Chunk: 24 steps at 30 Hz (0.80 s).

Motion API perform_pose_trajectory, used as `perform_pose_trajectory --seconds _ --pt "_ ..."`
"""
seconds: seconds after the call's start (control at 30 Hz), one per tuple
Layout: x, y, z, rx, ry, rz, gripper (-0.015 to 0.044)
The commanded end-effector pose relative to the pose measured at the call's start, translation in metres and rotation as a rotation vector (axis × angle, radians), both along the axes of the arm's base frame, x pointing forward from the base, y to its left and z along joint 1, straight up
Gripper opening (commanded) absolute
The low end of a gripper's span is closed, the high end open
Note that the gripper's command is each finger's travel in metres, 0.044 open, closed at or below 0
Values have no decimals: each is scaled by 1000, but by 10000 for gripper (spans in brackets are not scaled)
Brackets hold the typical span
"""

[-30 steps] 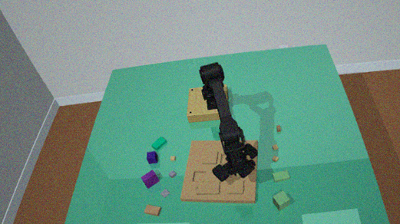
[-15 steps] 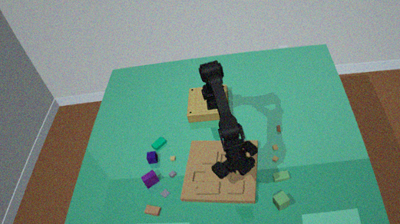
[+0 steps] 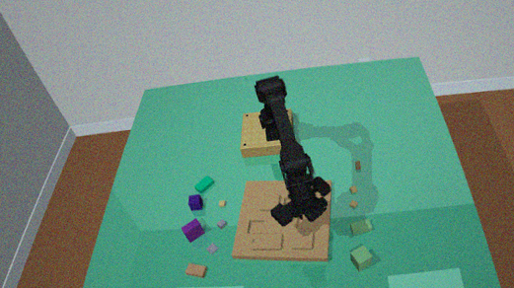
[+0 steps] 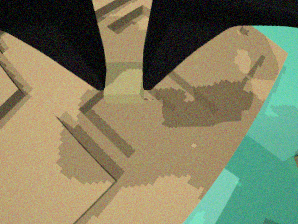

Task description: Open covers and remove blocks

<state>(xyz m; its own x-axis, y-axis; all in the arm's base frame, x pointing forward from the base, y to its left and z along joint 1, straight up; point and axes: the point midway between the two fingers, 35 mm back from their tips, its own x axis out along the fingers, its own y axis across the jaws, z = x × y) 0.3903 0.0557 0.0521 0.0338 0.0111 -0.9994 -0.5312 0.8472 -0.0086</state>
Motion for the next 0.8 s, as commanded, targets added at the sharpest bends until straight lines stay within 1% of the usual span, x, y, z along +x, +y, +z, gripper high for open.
perform_pose_trajectory --seconds 0.0,0.6,0.77 --pt "0 0 4 0 0 -2 80" --pt "-1 -1 50 0 0 -2 80" --pt "-3 -11 53 -1 0 -2 80"
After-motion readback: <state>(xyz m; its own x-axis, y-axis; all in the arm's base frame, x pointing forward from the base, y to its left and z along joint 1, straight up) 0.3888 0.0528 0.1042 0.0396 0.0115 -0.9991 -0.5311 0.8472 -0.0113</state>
